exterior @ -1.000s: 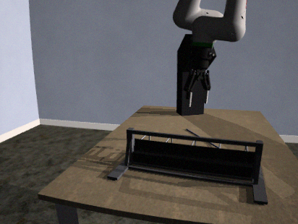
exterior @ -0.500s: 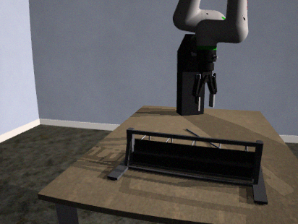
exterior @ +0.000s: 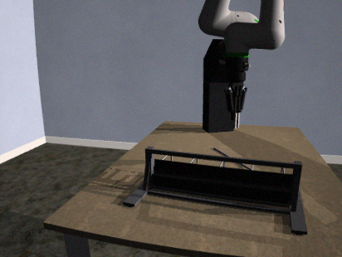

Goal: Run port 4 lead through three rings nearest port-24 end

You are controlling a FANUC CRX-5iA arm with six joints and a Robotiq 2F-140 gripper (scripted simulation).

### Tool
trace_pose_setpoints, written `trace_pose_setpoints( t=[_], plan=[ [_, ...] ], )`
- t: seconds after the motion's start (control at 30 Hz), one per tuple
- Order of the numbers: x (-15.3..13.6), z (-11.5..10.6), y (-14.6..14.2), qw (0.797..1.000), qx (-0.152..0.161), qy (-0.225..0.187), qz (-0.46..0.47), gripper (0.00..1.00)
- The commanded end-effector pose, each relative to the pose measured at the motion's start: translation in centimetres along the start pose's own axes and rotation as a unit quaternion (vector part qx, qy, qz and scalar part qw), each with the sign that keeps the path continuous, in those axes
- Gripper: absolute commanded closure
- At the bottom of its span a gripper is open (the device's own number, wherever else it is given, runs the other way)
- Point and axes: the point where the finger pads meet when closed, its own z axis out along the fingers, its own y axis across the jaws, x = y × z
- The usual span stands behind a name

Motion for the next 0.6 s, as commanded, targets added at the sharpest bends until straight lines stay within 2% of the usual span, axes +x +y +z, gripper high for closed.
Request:
trace_pose_setpoints(
  t=[0.0,0.5,0.57],
  plan=[
    [0.0,-0.01,-0.01,1.0,0.0,0.0,0.0,1.0],
    [0.08,0.0,0.03,1.0,0.0,0.0,0.012,1.0],
    [0.4,0.02,0.19,0.998,0.0,0.0,0.064,1.0]
  ],
)
